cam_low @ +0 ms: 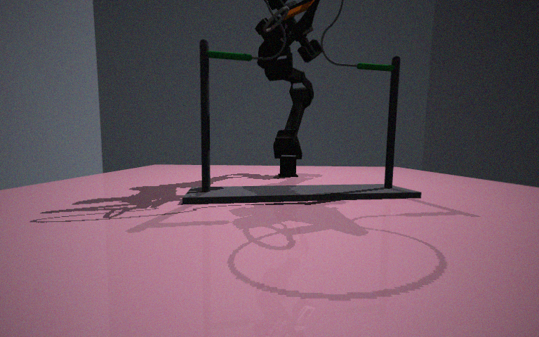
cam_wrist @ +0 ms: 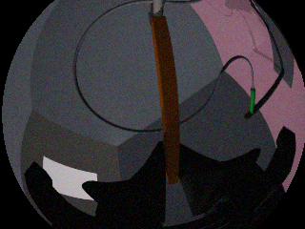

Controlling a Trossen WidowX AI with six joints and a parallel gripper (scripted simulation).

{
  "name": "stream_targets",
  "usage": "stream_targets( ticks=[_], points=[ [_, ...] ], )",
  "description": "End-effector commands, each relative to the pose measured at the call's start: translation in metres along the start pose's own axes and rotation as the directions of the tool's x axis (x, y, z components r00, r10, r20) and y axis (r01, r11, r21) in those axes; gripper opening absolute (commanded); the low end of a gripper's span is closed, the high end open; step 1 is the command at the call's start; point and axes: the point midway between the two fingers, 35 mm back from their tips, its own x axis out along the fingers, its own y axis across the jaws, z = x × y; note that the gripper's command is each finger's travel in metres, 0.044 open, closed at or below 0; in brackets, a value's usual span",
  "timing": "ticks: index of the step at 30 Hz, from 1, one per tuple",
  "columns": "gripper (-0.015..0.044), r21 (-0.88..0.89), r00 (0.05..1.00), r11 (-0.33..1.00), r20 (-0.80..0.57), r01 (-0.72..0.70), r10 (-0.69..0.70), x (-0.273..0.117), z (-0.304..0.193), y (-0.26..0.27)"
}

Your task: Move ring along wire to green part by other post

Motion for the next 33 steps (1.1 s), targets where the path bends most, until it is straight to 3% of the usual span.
stream_targets(
  ticks=[1,33],
  points=[
    [-0.0150,-0.002,1.000,1.000,-0.001,0.005,-0.005,0.0004,0.0010,0.0038],
    [-0.0150,-0.287,0.984,0.941,0.025,0.179,-0.179,-0.0003,0.0023,-0.0010]
  ],
)
